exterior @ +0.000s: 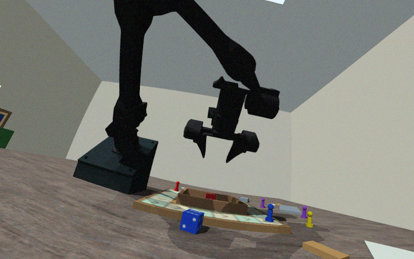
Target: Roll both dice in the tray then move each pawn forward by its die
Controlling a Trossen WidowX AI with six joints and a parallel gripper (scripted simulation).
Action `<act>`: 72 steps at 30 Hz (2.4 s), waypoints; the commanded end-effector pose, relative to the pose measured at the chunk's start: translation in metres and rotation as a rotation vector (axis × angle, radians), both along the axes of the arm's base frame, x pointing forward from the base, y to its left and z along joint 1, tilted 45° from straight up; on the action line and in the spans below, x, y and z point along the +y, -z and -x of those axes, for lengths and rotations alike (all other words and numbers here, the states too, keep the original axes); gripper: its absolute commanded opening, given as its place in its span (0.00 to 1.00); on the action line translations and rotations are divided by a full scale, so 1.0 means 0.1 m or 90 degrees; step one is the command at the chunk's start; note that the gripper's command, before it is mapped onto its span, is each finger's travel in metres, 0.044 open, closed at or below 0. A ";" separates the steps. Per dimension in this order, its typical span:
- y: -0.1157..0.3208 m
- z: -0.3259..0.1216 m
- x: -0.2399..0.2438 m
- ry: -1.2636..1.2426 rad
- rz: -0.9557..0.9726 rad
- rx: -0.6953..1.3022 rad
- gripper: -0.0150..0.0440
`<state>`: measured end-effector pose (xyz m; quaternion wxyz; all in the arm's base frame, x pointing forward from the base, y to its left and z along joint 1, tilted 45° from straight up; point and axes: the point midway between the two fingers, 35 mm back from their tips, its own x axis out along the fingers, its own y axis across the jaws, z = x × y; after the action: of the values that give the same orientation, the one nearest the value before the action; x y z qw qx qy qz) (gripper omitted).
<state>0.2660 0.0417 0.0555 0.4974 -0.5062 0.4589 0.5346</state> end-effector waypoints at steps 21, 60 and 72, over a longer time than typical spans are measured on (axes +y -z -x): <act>0.27 0.01 0.02 0.026 0.477 -0.030 0.96; -0.50 0.21 -1.68 1.153 0.304 -0.470 0.72; -0.38 0.18 -1.80 1.153 0.304 -0.470 0.72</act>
<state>0.2476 -0.1356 0.0997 0.7151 -0.1848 0.5793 -0.3447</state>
